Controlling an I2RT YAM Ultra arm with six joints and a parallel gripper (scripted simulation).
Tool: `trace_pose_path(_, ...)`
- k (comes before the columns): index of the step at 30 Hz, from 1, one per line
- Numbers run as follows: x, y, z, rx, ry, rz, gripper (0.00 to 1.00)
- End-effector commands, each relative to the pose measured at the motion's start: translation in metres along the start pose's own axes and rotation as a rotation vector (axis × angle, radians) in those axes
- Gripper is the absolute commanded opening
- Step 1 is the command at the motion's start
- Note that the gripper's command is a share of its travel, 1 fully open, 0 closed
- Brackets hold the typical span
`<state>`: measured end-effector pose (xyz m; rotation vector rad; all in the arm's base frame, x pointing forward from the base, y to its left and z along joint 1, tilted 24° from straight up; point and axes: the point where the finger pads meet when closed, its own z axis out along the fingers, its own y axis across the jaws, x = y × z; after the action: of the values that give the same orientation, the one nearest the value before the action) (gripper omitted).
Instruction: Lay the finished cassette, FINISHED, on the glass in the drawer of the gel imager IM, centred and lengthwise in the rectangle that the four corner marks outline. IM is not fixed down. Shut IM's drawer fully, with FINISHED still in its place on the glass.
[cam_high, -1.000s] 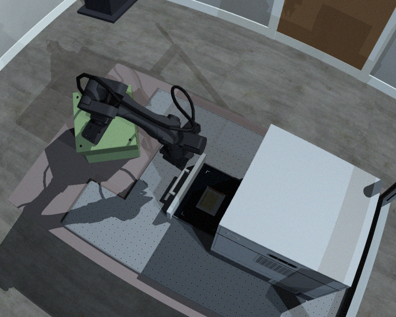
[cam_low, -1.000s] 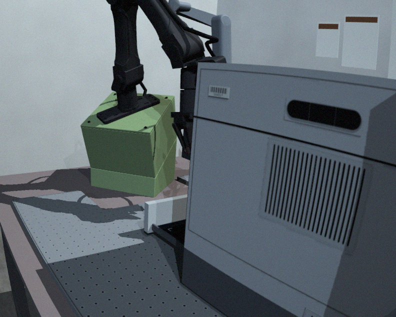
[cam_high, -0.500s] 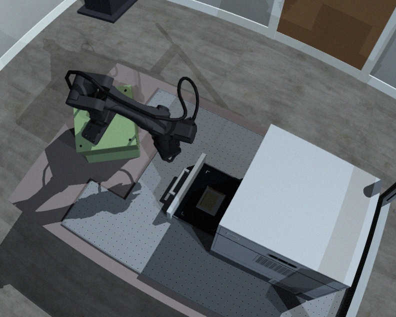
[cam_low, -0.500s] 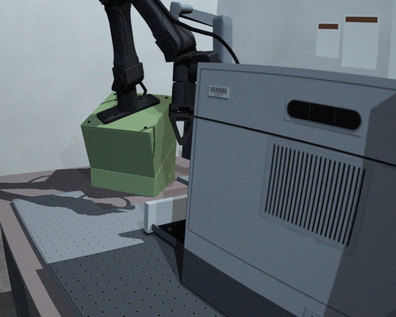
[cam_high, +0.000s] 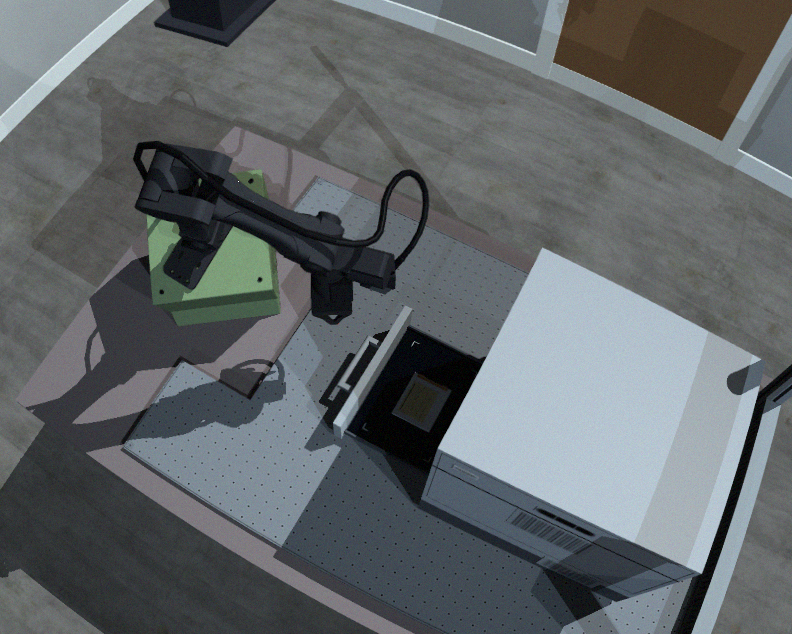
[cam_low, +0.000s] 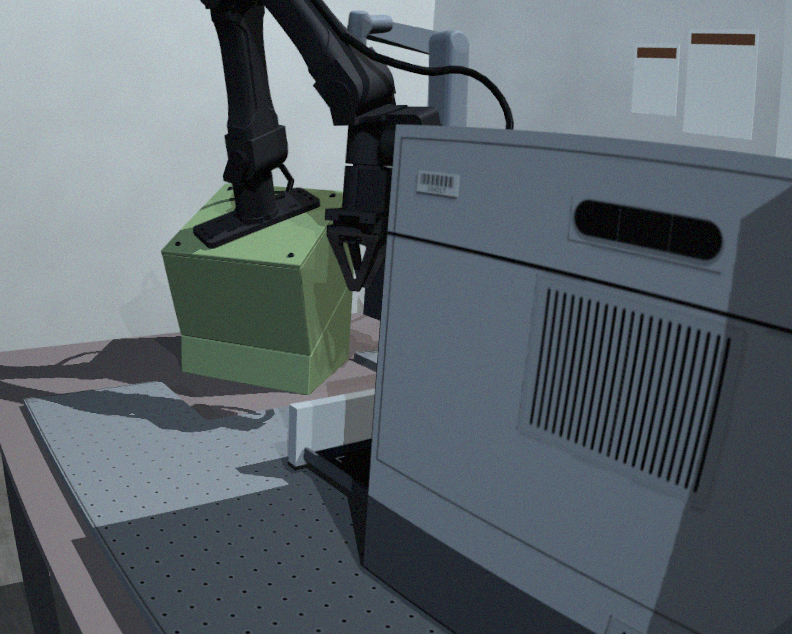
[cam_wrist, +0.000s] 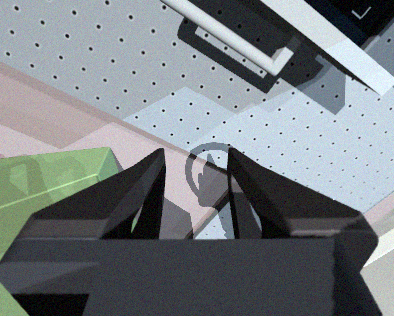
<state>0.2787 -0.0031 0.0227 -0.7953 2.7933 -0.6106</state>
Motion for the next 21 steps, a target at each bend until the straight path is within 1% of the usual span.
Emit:
trace_pose_path(1, -0.0087, -0.0035, -0.0052, -0.012, 0.002, 0.182, 0.35)
trace_pose_path(9, -0.0086, -0.0035, -0.0052, -0.027, 0.017, 0.448, 0.35)
trace_pose_path(11, -0.0086, -0.0035, -0.0052, -0.027, 0.017, 0.448, 0.35)
trace_pose_path(14, -0.0081, -0.0044, -0.0048, -0.033, 0.024, 0.551, 0.35)
trace_pose_path(21, -0.0099, -0.0044, -0.0074, -0.028, 0.014, 0.553, 0.35)
